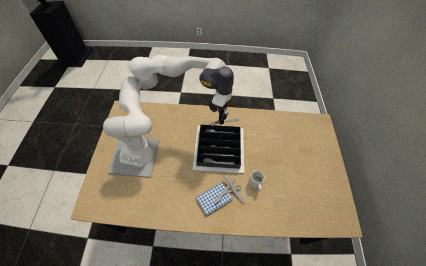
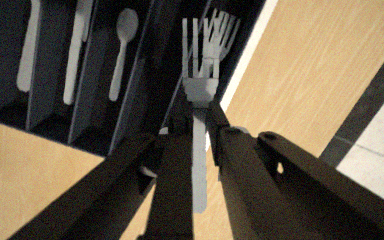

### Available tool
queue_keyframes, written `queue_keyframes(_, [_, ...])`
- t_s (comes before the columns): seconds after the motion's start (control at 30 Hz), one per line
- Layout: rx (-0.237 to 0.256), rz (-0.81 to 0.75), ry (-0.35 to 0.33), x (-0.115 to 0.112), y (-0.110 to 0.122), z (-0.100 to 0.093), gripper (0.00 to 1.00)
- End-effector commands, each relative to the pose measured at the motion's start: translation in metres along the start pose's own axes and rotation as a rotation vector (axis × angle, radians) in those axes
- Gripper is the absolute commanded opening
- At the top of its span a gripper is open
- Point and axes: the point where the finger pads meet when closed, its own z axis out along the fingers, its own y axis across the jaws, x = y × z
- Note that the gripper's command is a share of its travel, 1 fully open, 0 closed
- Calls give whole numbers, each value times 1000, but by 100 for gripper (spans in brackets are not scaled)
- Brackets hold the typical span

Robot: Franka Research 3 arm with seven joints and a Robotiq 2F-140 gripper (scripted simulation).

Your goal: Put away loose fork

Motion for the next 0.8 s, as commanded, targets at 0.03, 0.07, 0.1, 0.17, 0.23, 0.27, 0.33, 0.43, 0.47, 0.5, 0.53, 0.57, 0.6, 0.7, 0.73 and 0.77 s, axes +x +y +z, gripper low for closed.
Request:
queue_keyframes(0.03, [-3,151,5,0,2,0,12])
queue_keyframes(0.07, [-3,195,5,0,2,0,12])
queue_keyframes(0.1, [-3,211,5,0,2,0,12])
queue_keyframes(0.17, [-3,243,5,0,2,0,12])
queue_keyframes(0.23, [-3,275,5,0,2,0,12])
queue_keyframes(0.27, [-3,291,5,0,2,0,12])
queue_keyframes(0.33, [-3,323,6,0,2,0,12])
queue_keyframes(0.43, [-3,362,6,0,2,0,12])
queue_keyframes(0.47, [-3,366,6,0,2,0,12])
queue_keyframes(0.5, [-3,367,6,0,2,0,12])
queue_keyframes(0.53, [-3,367,6,0,2,0,12])
queue_keyframes(0.57, [-3,367,6,0,2,0,12])
queue_keyframes(0.6, [-3,367,6,0,2,0,12])
queue_keyframes(0.7, [-3,367,6,0,2,0,12])
queue_keyframes(0.73, [-3,367,6,0,2,0,12])
queue_keyframes(0.77, [-3,367,6,0,2,0,12])
